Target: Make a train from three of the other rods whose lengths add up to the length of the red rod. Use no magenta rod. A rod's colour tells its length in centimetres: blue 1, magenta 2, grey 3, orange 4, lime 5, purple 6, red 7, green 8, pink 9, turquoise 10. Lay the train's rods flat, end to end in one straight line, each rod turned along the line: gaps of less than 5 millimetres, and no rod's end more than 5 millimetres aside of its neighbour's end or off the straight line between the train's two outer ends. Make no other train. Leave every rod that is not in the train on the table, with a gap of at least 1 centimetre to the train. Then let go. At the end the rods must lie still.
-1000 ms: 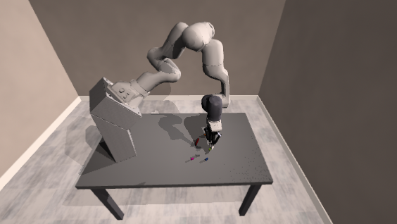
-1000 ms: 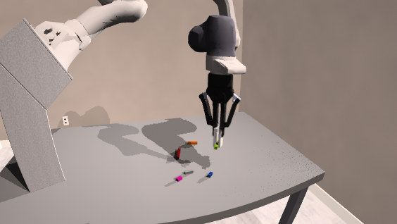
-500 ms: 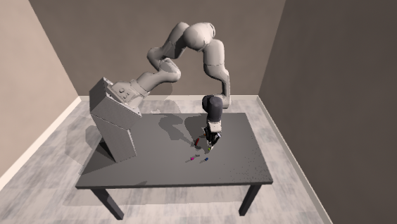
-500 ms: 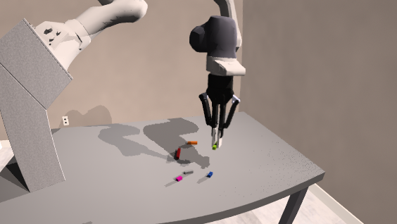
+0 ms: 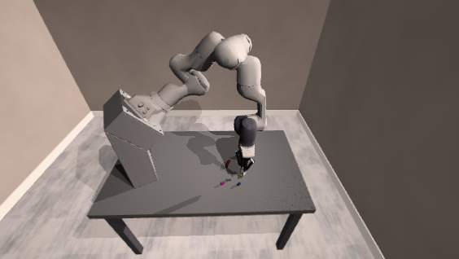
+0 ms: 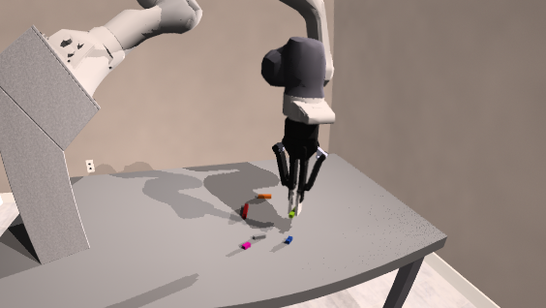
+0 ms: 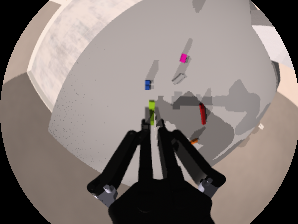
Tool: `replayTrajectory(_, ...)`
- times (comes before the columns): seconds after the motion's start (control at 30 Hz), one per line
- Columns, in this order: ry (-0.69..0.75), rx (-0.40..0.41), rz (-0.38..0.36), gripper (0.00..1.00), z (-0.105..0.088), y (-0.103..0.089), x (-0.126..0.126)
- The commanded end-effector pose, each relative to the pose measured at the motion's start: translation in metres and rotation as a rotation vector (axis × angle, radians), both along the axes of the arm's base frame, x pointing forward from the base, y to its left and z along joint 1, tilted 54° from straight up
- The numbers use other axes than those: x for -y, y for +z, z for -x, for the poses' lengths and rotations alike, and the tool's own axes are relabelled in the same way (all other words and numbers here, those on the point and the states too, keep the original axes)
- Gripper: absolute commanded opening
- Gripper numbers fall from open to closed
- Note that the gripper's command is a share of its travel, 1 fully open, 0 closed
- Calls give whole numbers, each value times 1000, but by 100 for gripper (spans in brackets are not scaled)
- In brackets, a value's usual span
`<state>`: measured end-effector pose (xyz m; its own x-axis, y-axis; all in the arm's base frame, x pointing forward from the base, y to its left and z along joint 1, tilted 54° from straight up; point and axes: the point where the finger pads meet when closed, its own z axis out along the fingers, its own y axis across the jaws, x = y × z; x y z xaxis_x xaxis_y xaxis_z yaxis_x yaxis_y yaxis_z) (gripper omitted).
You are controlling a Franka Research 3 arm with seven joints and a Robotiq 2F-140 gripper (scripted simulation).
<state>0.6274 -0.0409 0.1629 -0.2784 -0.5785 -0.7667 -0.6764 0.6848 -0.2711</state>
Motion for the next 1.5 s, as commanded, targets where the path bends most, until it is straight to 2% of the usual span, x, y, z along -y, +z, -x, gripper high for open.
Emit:
replayTrajectory(0.0, -9, 9, 18, 3, -14, -10, -1)
replayTrajectory(0.43, -9, 9, 18, 3, -37, -28, -14)
replayTrajectory(1.47, -9, 9, 18, 3, -38, -29, -15)
